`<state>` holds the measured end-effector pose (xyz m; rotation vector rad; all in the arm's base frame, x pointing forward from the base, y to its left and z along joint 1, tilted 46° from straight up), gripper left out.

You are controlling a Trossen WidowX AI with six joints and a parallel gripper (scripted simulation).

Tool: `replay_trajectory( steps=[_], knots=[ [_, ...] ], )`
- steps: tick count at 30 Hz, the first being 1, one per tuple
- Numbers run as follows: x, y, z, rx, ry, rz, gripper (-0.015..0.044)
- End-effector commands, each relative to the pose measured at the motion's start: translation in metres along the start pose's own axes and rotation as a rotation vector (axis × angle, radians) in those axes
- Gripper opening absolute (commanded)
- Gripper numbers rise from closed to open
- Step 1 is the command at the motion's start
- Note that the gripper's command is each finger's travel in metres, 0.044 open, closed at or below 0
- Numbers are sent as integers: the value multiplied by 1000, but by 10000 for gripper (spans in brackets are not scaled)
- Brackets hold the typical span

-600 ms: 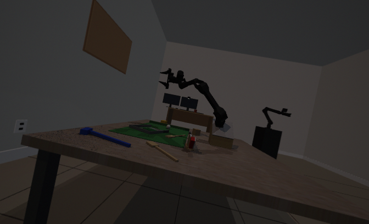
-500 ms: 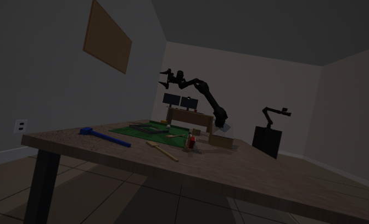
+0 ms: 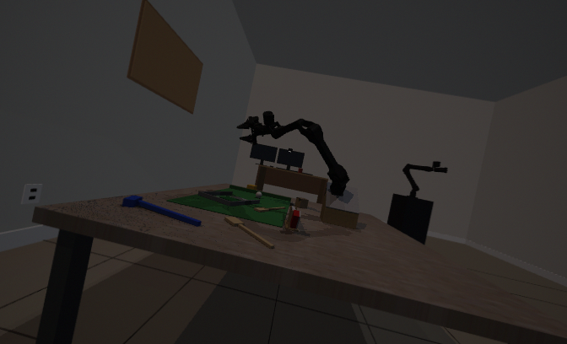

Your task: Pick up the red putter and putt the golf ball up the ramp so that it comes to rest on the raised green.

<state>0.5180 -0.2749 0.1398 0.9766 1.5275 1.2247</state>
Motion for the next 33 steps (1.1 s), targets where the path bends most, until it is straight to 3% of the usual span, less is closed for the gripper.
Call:
replay_trajectory(
  steps=[1,19,33],
  knots=[
    [69,6,5,88,187,-335,440],
    [192,12,-22,74,551,-803,440],
    [291,16,-75,-144,861,-1175,440]
  ],
)
Point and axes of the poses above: the point midway between the two fingers, 35 mm back from their tips, its own z axis out along the fingers, its own y axis across the jaws, x = y × z, the point moved 4 cm from there along -z, back along the fingers, and after that the axes turned 2 degrees about z, right-handed, at the moved point
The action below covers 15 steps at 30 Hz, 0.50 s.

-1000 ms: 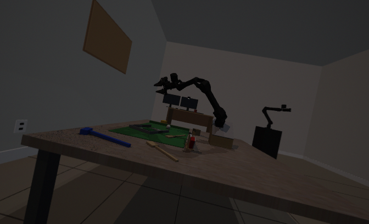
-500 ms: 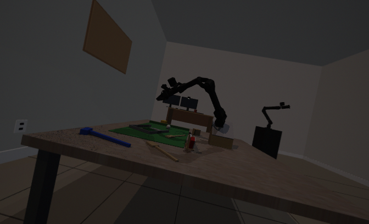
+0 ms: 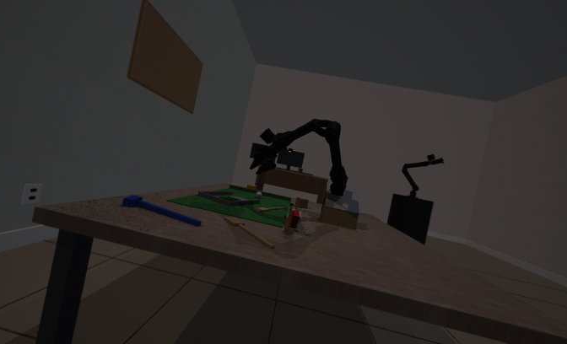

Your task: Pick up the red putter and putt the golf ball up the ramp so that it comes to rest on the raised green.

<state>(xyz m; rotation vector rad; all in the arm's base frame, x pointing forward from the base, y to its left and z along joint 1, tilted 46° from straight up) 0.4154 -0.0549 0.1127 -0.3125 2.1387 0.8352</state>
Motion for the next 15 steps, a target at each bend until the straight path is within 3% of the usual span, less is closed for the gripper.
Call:
replay_trajectory(
  steps=[1,15],
  knots=[
    [38,58,0,-132,104,-277,440],
    [110,141,-13,-429,179,-732,440]
  ],
)
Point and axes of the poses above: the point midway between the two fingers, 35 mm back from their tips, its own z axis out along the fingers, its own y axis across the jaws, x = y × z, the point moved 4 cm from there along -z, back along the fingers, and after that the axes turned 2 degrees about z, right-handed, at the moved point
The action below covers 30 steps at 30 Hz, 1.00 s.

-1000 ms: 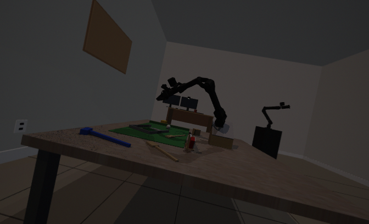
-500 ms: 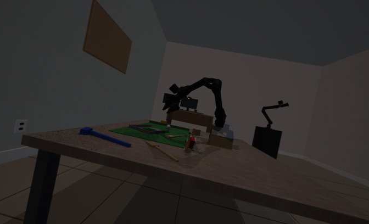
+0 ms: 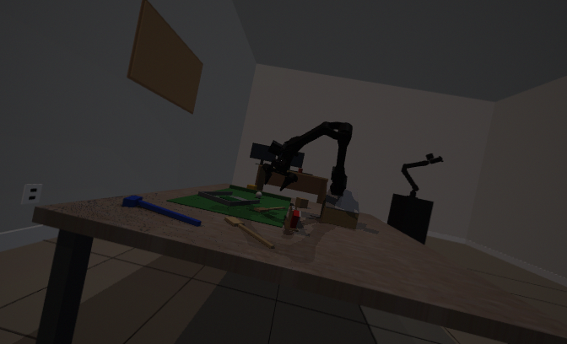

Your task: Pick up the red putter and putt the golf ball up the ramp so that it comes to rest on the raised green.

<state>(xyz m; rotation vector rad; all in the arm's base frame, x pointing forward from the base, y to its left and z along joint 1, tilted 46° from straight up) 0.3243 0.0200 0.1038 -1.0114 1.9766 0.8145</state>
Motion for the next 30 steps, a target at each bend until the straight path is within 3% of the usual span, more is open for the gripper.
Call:
replay_trajectory(
  steps=[1,7,30],
  knots=[
    [17,67,7,-175,9,-297,440],
    [22,97,8,-256,-7,-428,440],
    [27,101,31,-256,-8,-428,440]
  ],
)
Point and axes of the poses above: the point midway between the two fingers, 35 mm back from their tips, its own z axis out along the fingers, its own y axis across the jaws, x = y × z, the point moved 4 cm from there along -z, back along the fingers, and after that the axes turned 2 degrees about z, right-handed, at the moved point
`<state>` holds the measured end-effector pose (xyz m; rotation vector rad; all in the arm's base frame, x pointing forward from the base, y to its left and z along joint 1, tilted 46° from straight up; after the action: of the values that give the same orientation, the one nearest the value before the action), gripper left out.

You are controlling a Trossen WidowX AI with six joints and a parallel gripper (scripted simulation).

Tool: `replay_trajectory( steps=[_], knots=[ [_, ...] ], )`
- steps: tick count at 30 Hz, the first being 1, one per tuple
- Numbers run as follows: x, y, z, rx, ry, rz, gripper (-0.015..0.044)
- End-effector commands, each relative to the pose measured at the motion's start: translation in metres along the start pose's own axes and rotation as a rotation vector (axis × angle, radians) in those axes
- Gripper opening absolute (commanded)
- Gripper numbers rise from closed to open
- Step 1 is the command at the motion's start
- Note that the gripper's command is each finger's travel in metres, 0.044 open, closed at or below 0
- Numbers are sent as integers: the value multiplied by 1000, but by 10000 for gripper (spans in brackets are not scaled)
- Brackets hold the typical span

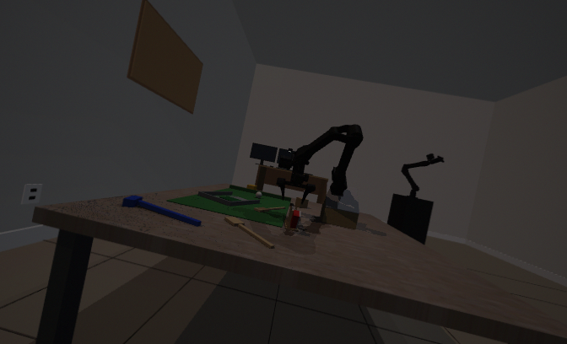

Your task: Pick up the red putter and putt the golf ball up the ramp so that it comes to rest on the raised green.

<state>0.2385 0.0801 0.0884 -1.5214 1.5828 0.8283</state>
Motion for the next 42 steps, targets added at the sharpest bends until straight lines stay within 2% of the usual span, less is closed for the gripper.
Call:
replay_trajectory(
  steps=[1,8,32,42],
  knots=[
    [2,1,6,0,-4,9,440],
    [7,1,26,0,-5,9,440],
    [13,1,49,0,-7,9,440],
    [11,0,47,0,-10,-2,177]
  ],
)
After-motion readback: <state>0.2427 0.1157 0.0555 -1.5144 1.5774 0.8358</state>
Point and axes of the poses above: the point midway between the two fingers, 35 mm back from their tips, its own z axis out along the fingers, its own y axis across the jaws, x = y × z, the point moved 4 cm from there along -z, back along the fingers, and after that the axes turned 2 degrees about z, right-handed, at the moved point
